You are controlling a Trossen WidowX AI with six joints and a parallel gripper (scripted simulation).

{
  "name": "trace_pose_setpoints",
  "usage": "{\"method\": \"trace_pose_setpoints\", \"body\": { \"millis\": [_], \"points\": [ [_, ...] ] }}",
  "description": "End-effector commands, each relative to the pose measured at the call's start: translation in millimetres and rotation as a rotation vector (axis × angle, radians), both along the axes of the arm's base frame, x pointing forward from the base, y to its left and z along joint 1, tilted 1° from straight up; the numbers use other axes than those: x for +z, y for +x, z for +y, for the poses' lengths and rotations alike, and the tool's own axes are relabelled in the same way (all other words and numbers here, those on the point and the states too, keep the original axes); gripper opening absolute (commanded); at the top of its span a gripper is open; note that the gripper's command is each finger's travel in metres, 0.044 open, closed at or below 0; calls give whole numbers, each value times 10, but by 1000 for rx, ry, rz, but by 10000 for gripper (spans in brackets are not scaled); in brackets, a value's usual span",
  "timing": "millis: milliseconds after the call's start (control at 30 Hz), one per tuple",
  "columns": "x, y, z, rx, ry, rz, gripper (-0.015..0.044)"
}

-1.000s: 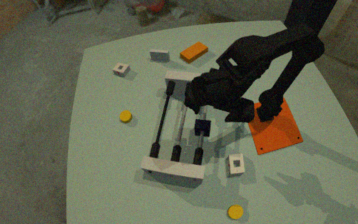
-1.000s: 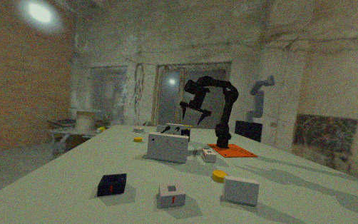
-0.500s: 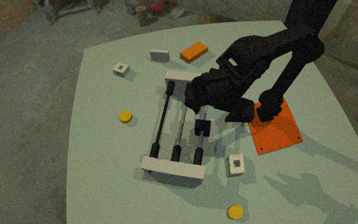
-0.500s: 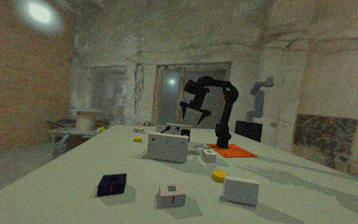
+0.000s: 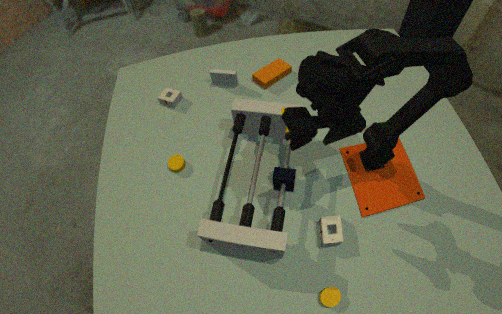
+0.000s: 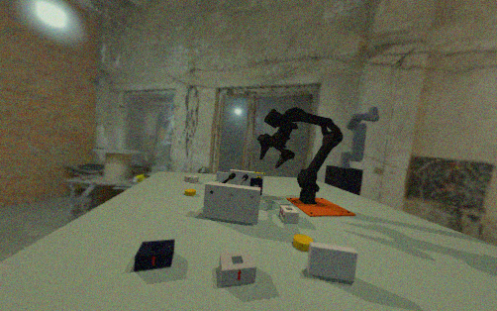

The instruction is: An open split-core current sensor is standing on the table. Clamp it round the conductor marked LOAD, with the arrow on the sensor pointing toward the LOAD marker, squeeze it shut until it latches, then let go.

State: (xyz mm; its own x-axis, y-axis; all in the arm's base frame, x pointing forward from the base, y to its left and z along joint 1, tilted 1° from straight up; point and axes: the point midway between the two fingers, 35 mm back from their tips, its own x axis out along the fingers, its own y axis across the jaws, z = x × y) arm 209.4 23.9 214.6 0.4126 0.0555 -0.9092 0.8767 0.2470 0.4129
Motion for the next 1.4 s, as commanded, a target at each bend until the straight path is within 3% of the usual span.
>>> {"method": "trace_pose_setpoints", "body": {
  "millis": [0,167,467,1367],
  "points": [
    [-47,-345,-118,476,-180,-209,440],
    [-101,-533,-146,789,-413,-377,440],
    [-194,-669,-139,1117,-776,-520,440],
    [-155,-661,-150,1074,-733,-503,440]
  ]
}}
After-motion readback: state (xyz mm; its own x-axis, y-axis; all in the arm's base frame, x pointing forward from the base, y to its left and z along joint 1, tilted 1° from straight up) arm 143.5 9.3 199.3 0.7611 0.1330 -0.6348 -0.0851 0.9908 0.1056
